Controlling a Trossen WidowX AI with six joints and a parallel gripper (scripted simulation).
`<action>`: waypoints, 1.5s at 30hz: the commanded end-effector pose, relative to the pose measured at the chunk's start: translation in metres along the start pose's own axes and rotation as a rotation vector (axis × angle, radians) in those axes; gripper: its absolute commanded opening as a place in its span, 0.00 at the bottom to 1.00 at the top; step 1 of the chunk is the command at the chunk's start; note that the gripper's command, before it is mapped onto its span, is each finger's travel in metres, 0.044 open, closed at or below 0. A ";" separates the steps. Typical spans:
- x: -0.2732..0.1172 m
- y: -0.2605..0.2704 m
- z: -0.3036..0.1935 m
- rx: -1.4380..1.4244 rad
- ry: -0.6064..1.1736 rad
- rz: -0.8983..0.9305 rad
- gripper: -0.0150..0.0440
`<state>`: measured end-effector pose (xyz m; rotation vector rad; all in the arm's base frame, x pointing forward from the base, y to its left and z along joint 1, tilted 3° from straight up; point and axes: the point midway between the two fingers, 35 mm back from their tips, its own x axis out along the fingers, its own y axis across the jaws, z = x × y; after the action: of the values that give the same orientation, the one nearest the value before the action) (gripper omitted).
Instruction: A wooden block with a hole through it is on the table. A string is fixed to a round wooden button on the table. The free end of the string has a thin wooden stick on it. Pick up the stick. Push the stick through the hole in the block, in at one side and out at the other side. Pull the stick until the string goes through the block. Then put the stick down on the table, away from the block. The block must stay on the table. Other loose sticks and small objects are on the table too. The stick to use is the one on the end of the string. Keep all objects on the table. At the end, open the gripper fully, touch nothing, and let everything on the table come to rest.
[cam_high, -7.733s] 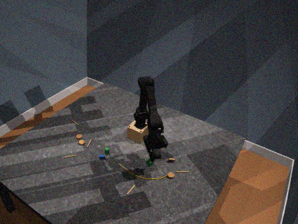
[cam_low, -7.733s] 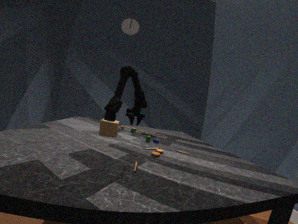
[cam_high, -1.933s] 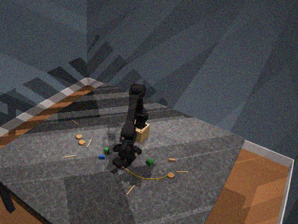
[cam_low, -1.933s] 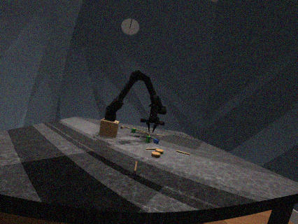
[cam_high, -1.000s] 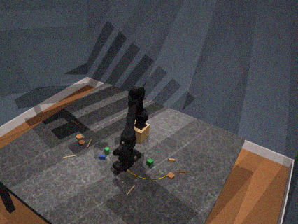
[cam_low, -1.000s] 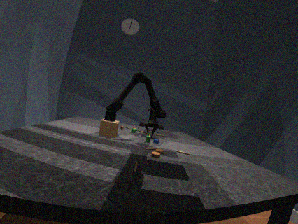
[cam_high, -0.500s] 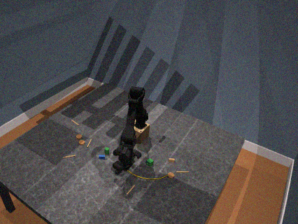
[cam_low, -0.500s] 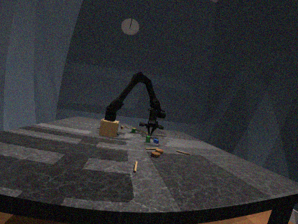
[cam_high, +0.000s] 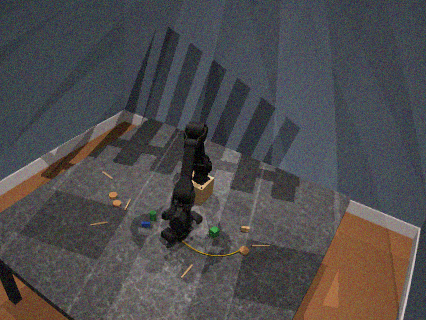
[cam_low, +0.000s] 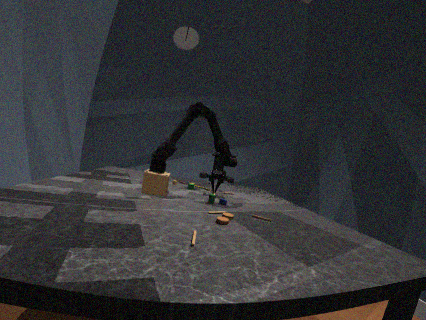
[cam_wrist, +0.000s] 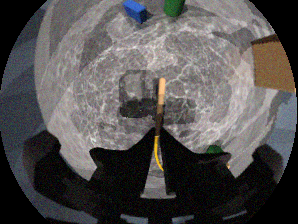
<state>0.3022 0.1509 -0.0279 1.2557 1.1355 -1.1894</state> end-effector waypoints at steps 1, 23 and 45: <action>-0.007 0.003 -0.002 0.001 0.005 0.008 0.25; -0.036 0.003 -0.001 0.001 0.005 0.008 0.25; -0.052 -0.003 -0.007 -0.002 -0.030 -0.010 0.25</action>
<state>0.2947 0.1553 0.0196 1.2292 1.1340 -1.2083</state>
